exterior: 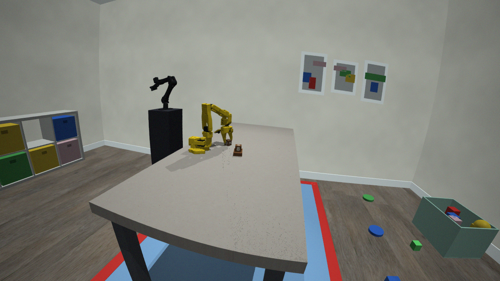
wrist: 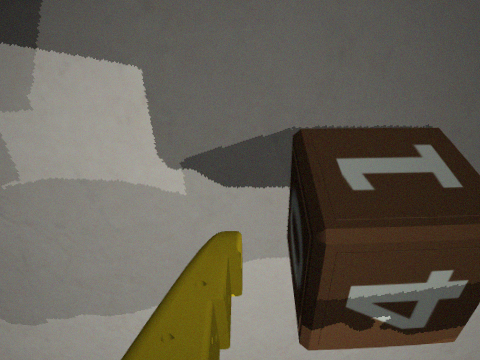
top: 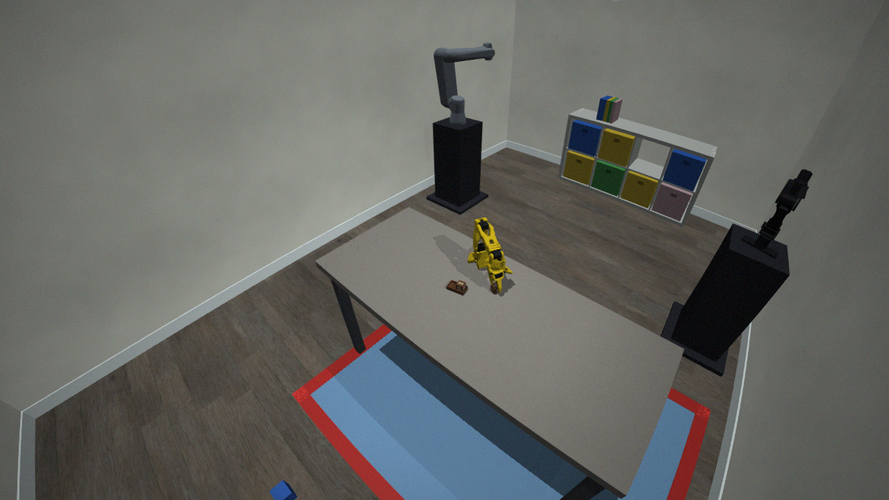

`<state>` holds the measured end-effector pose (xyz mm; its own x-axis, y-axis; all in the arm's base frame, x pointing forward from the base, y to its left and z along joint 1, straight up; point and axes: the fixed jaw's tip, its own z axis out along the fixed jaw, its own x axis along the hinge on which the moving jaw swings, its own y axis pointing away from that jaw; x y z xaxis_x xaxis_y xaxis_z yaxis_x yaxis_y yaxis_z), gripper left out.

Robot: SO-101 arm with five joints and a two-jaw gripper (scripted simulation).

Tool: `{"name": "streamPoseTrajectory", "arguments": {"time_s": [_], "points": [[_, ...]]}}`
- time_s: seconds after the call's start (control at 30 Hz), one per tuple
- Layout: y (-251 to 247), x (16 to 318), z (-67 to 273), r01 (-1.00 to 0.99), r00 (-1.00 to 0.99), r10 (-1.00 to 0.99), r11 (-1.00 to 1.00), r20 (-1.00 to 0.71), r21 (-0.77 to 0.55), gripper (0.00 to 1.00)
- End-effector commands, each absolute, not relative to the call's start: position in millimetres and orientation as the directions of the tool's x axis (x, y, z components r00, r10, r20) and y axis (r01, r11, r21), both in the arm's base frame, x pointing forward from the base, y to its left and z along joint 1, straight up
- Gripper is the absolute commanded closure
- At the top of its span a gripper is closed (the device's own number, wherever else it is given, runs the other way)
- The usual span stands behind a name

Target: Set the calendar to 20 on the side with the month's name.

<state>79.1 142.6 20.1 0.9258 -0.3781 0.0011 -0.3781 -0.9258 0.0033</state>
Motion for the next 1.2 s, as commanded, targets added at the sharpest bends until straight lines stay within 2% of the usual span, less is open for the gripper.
{"name": "streamPoseTrajectory", "arguments": {"time_s": [0.0, 0.57, 1.17], "points": [[144.7, 82.3, 20.1, -0.382, 0.924, -0.382, -0.924, 0.003, -0.022, 0.65], [145.2, 82.5, 19.4, -0.382, 0.924, -0.382, -0.924, 0.003, -0.022, 0.66], [150.3, 84.6, 19.5, -0.382, 0.924, -0.382, -0.924, 0.003, -0.022, 0.76]]}}
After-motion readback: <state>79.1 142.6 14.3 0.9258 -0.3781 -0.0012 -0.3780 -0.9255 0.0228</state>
